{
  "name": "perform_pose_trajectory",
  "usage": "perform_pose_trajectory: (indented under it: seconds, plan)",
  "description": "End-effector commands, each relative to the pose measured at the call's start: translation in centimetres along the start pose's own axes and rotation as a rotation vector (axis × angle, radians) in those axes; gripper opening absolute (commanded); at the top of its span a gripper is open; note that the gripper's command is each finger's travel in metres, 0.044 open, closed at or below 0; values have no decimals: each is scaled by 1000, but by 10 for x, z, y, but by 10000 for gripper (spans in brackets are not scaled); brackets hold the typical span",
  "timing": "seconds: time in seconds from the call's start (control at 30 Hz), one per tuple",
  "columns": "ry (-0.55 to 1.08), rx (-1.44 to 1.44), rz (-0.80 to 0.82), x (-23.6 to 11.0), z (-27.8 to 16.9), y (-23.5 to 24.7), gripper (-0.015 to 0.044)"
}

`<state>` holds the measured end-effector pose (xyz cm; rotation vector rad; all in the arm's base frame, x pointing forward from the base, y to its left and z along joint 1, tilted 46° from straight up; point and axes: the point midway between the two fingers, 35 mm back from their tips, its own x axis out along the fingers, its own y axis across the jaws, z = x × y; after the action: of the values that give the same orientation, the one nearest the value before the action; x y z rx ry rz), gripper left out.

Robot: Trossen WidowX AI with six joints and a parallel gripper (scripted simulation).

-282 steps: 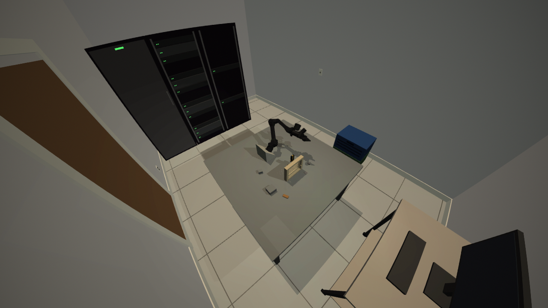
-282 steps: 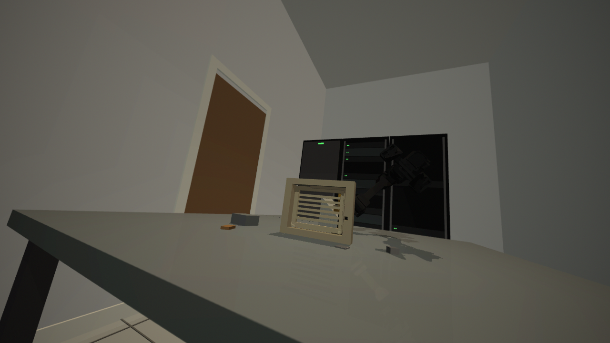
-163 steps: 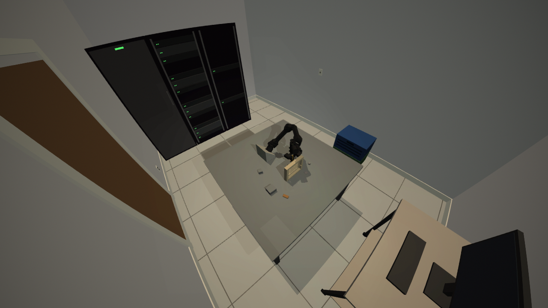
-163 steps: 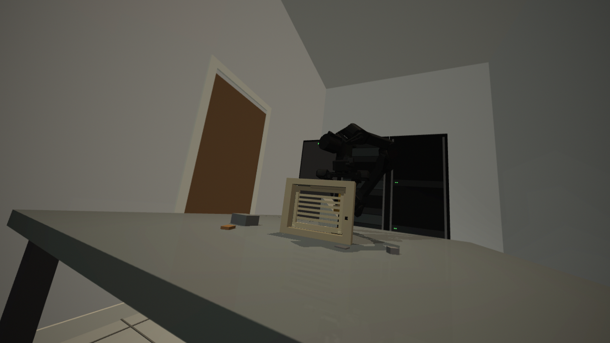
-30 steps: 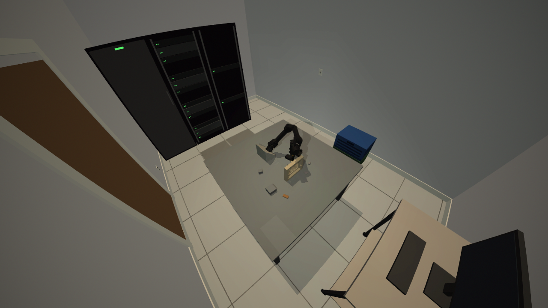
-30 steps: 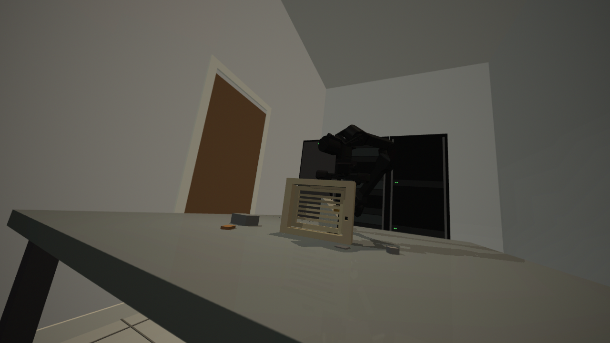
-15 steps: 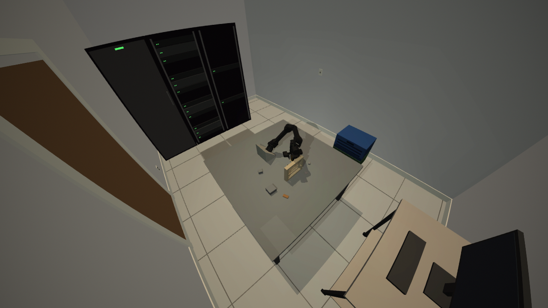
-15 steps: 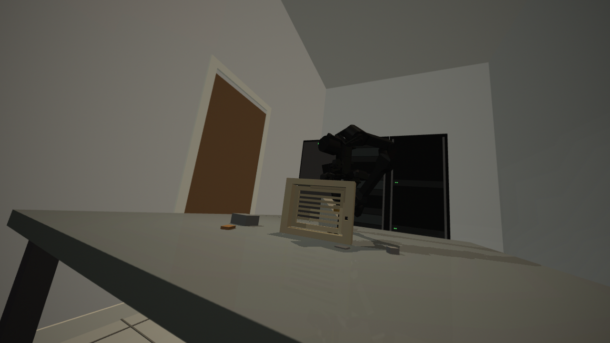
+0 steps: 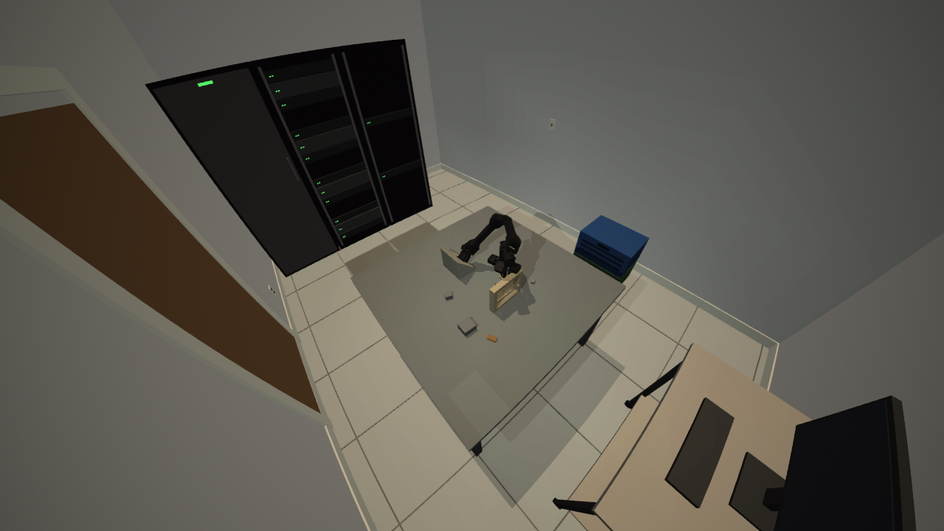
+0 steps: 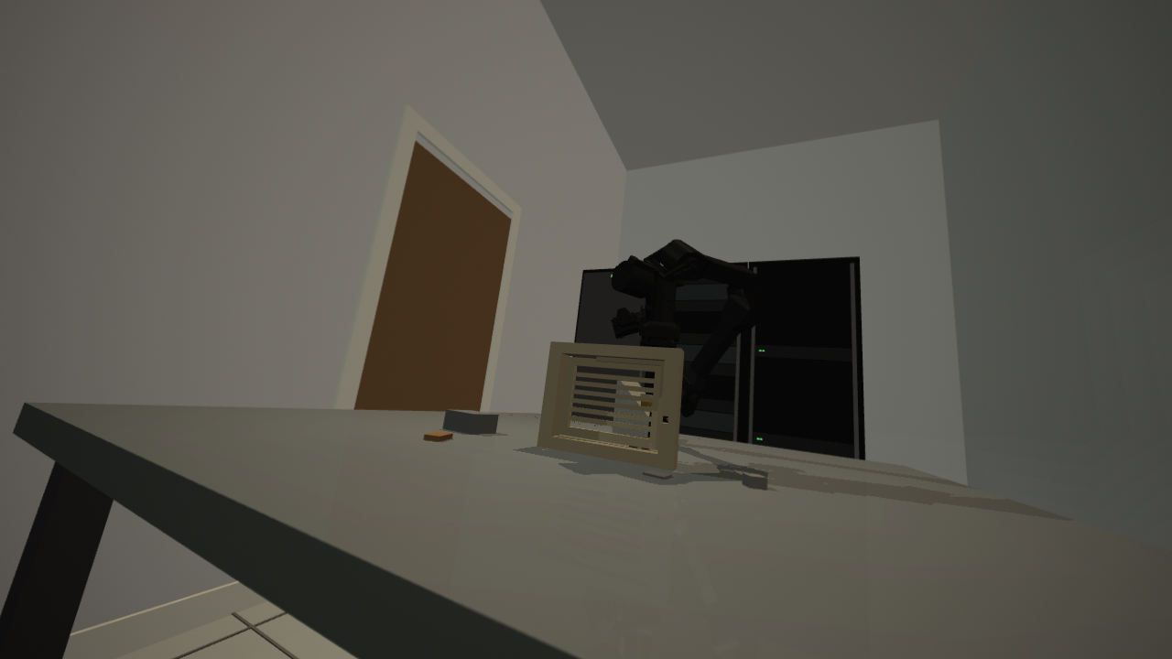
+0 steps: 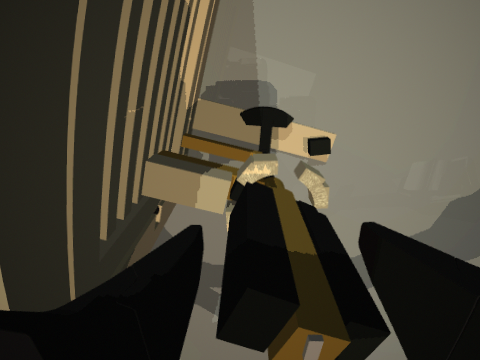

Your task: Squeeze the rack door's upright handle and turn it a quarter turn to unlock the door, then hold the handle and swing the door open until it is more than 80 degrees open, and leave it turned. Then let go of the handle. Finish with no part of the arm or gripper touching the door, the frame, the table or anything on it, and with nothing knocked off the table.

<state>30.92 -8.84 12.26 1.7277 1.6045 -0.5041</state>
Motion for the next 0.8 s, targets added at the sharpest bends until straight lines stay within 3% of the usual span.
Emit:
perform_pose_trajectory:
  seconds: [0.0, 0.17, 0.43, 0.7, 0.77]
  plan:
    - [-1, 221, -1, 0, 0, 0, 294]
    - [-1, 435, -1, 0, 0, 0, 294]
    - [-1, 443, -1, 0, 0, 0, 294]
    - [-1, 443, -1, 0, 0, 0, 84]
    - [-1, 443, -1, 0, 0, 0, 71]
